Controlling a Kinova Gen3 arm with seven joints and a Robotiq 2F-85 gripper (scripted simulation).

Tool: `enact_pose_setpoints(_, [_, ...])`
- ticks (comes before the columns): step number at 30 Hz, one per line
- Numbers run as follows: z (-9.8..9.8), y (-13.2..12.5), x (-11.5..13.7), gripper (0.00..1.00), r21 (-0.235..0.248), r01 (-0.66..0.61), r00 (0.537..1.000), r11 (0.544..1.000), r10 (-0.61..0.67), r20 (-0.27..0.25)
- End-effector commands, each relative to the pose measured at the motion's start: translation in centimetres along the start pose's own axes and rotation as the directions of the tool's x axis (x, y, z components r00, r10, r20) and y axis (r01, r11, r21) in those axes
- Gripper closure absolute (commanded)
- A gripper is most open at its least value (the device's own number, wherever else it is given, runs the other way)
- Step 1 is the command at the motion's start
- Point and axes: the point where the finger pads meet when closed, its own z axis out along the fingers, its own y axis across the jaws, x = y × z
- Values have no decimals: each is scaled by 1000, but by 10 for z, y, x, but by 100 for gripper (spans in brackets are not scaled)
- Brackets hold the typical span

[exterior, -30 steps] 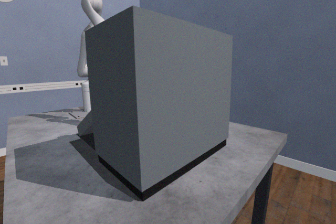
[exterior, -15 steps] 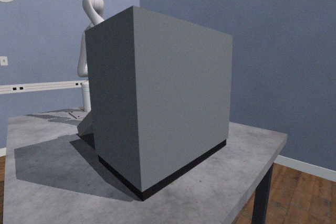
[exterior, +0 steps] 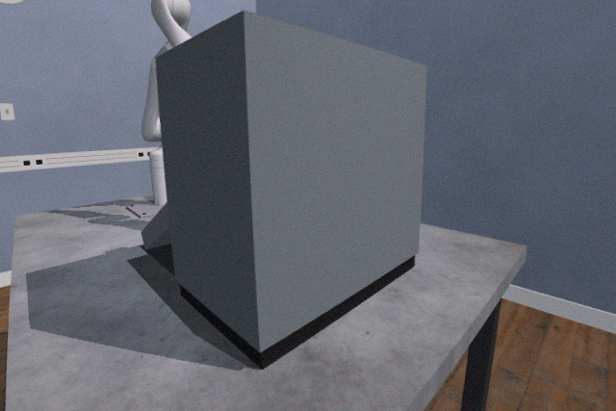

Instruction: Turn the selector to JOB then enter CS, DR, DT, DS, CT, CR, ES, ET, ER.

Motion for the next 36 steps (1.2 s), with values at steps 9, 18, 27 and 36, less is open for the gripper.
enact_pose_setpoints(9, [0, 1, 0, 90, -2, 0, 1000, 1000, 0, 0])
enact_pose_setpoints(18, [2, 1, 0, 90, -2, 0, 1000, 1000, 0, 0])
enact_pose_setpoints(27, [6, 1, 0, 90, -2, 0, 1000, 1000, 0, 0])
enact_pose_setpoints(36, [8, 1, 0, 90, -2, 0, 1000, 1000, 0, 0])
